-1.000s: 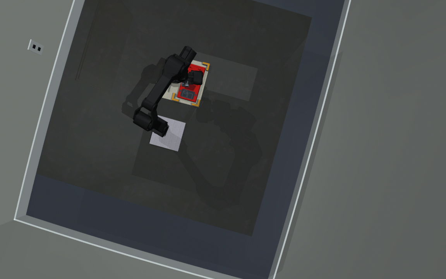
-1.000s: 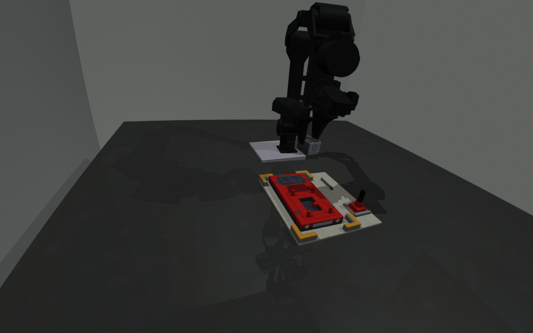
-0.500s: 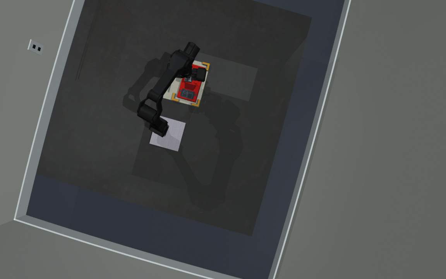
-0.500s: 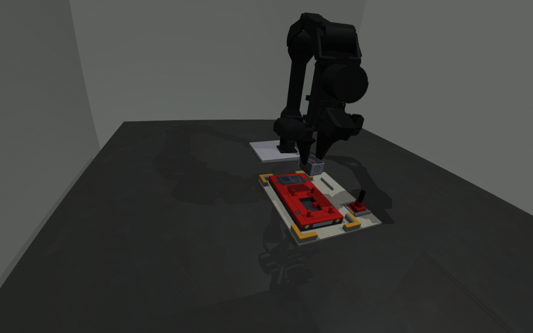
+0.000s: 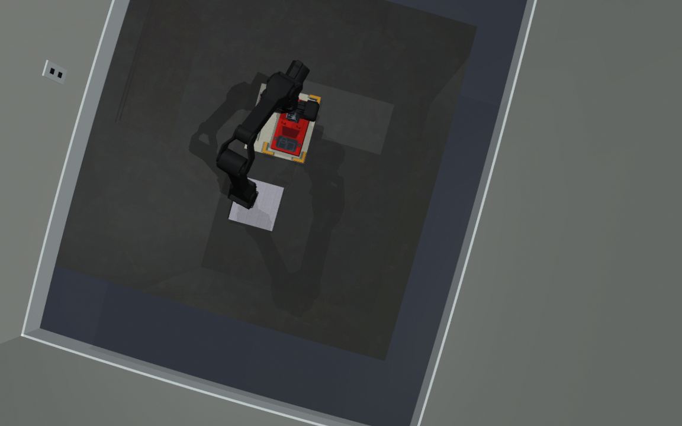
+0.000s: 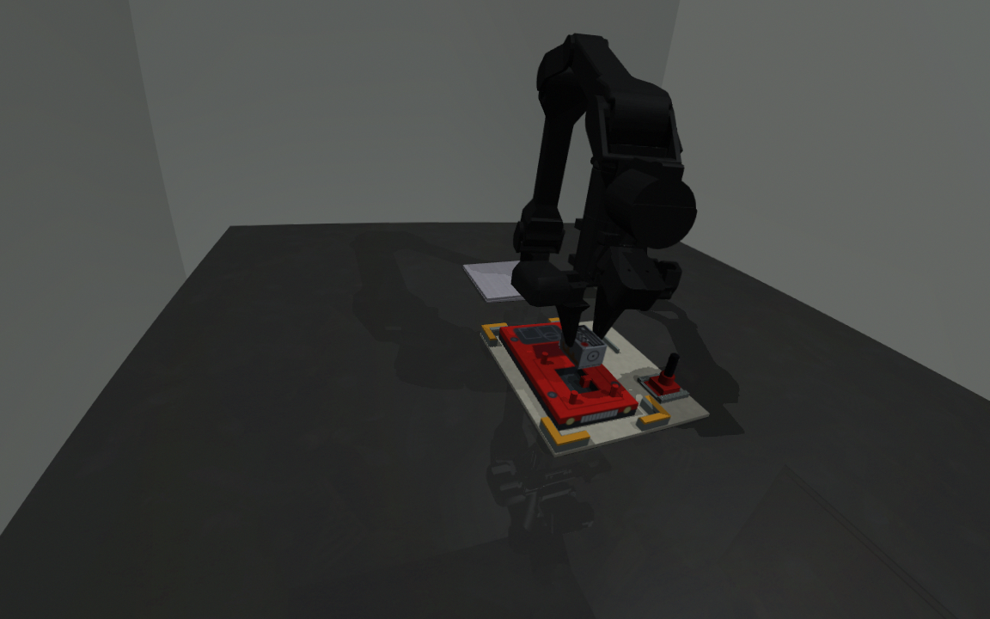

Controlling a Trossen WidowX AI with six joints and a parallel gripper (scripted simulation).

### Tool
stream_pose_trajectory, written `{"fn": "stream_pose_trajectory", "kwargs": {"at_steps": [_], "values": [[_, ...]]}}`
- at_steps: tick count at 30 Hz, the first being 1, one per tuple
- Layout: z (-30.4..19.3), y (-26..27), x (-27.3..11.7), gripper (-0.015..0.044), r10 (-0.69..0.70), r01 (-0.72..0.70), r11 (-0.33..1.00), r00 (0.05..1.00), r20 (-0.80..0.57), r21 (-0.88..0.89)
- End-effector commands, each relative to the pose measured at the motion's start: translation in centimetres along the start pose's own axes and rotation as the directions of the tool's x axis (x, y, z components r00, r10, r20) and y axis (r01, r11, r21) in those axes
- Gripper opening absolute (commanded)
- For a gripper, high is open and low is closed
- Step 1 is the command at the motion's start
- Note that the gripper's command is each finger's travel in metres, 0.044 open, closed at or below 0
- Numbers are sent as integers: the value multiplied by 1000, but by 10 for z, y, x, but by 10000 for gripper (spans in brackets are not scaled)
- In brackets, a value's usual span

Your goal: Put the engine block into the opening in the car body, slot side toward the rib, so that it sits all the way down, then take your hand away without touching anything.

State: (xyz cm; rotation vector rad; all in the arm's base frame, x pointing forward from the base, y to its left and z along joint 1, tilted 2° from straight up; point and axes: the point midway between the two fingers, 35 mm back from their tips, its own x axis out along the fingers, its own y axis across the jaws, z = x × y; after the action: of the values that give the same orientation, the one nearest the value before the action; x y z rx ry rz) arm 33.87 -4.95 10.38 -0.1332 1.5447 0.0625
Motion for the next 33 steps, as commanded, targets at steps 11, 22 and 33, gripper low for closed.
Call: {"fn": "stream_pose_trajectory", "kwargs": {"at_steps": [11,22,33], "values": [[6,0,10,158,-2,2,999,1000,-2,45],[5,-1,10,158,-2,2,1000,1000,-2,20],[6,-1,10,158,-2,2,1000,1000,-2,9]]}}
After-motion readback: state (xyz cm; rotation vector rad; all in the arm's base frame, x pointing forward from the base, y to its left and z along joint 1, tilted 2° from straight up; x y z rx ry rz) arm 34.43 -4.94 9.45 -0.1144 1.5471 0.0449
